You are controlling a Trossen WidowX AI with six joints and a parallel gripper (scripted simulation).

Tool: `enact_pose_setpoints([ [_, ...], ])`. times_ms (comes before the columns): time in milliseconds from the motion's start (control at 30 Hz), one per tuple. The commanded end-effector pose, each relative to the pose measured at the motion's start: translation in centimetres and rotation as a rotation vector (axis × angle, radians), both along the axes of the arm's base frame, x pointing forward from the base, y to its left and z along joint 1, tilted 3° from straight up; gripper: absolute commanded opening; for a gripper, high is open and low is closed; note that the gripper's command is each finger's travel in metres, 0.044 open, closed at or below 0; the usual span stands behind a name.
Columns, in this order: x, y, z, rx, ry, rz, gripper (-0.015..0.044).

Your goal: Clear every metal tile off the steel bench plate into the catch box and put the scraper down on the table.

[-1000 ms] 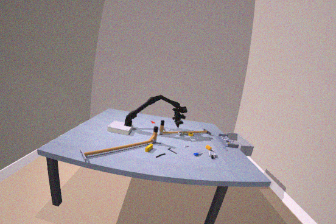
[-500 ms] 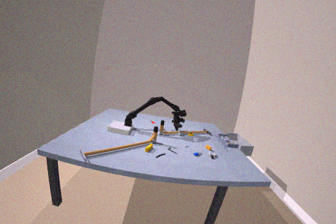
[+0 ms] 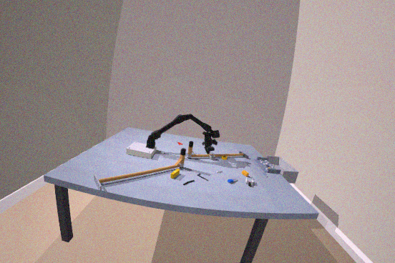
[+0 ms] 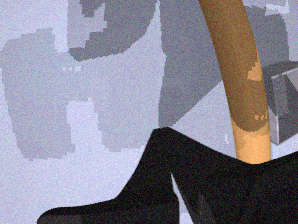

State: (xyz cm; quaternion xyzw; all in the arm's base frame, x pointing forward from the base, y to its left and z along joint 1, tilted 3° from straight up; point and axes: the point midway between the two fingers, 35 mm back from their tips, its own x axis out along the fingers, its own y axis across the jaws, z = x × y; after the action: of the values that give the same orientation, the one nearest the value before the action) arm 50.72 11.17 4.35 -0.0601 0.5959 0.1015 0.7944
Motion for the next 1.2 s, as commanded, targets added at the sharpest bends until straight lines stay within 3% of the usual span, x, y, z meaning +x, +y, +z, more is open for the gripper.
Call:
enact_pose_setpoints([
  [0, 0.4, -0.3, 0.3, 0.001, -0.009, 0.006, 0.0],
  [1167, 2.0, -3.4, 0.3, -0.002, -0.01, 0.006, 0.0],
])
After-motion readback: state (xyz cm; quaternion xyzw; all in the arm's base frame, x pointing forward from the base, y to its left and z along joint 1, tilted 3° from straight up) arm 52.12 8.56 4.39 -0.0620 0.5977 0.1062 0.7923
